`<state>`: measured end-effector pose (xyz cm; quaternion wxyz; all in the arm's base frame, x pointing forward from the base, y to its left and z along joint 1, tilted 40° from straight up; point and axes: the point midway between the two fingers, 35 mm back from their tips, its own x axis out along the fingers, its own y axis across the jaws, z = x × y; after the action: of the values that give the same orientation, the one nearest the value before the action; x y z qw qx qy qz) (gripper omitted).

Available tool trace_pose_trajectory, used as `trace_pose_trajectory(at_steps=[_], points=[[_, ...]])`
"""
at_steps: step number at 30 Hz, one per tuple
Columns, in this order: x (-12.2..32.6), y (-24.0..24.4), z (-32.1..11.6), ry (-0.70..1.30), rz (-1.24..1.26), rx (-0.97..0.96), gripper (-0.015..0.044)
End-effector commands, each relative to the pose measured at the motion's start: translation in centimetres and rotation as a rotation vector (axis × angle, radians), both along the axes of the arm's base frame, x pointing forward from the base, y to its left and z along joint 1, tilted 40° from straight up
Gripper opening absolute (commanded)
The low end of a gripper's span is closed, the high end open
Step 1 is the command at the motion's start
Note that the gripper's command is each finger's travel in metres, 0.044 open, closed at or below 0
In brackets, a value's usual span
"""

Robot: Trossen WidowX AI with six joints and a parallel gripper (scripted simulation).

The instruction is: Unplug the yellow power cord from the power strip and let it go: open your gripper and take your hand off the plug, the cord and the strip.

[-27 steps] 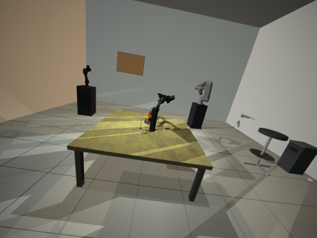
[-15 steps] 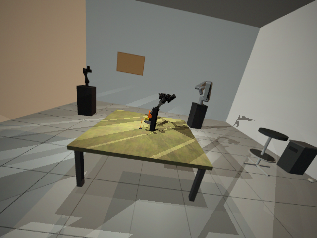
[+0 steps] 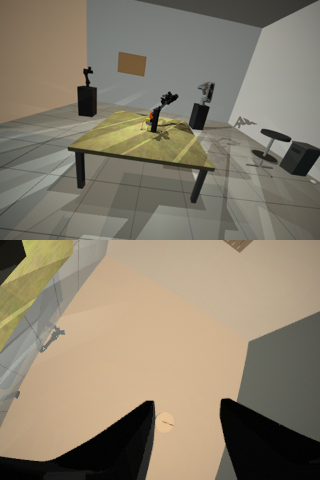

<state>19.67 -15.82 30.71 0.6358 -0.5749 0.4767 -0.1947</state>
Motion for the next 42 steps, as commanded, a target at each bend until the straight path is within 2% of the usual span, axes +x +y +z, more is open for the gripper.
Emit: trace_pose_trajectory(at_steps=[1,9,12,16,23,31,34,39,42], points=[[5.0,-0.7,-0.6,-0.336,-0.073,0.31,0.016],[10.3,-2.5,-4.8,-0.654,-0.256,0.8,0.016],[11.2,-2.9,-6.3,-0.704,-0.325,0.923,0.016],[12.2,-3.7,-10.5,-0.722,-0.501,1.136,0.016],[12.3,-3.8,-17.4,-0.66,-0.842,1.38,0.016],[9.9,-3.5,-24.8,-0.524,-1.297,1.593,0.016],[8.3,-2.4,-27.7,-0.462,-1.592,1.659,0.016],[4.8,0.7,-31.9,-0.29,-2.303,1.66,0.016],[4.4,1.1,-32.3,-0.263,-2.4,1.642,0.016]])
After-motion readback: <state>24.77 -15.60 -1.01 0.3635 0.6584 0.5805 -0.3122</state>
